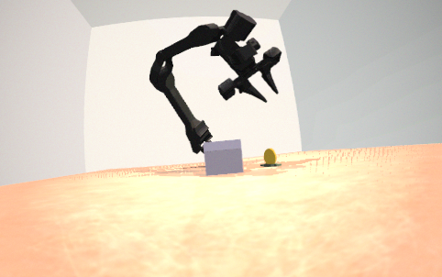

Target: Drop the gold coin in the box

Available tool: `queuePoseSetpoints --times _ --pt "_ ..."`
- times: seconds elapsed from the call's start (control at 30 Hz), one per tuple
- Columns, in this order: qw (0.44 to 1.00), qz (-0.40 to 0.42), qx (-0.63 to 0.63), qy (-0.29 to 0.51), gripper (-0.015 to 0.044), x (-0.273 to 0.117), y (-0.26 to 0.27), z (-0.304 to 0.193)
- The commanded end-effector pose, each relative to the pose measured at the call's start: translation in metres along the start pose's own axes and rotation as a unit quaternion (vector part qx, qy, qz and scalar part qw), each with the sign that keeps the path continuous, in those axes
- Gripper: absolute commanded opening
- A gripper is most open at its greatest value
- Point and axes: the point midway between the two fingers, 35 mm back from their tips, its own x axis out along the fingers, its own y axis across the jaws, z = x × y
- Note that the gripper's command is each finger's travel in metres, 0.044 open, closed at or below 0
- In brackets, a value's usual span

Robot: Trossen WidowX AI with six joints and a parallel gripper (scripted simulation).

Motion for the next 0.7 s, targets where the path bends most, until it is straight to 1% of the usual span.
queuePoseSetpoints --times 0.0,0.07,0.13,0.4,0.53,0.67 --pt "0.977 -0.139 -0.151 0.052 0.0161 0.027 -0.01 -0.033" --pt "0.947 -0.207 -0.23 0.081 0.0161 0.037 -0.018 -0.047" --pt "0.923 -0.246 -0.28 0.101 0.0161 0.039 -0.025 -0.057" --pt "0.919 -0.251 -0.286 0.103 0.0161 0.04 -0.027 -0.058" --pt "0.919 -0.251 -0.286 0.103 0.0161 0.067 -0.043 -0.06" --pt "0.919 -0.252 -0.286 0.103 0.0161 0.07 -0.045 -0.061"
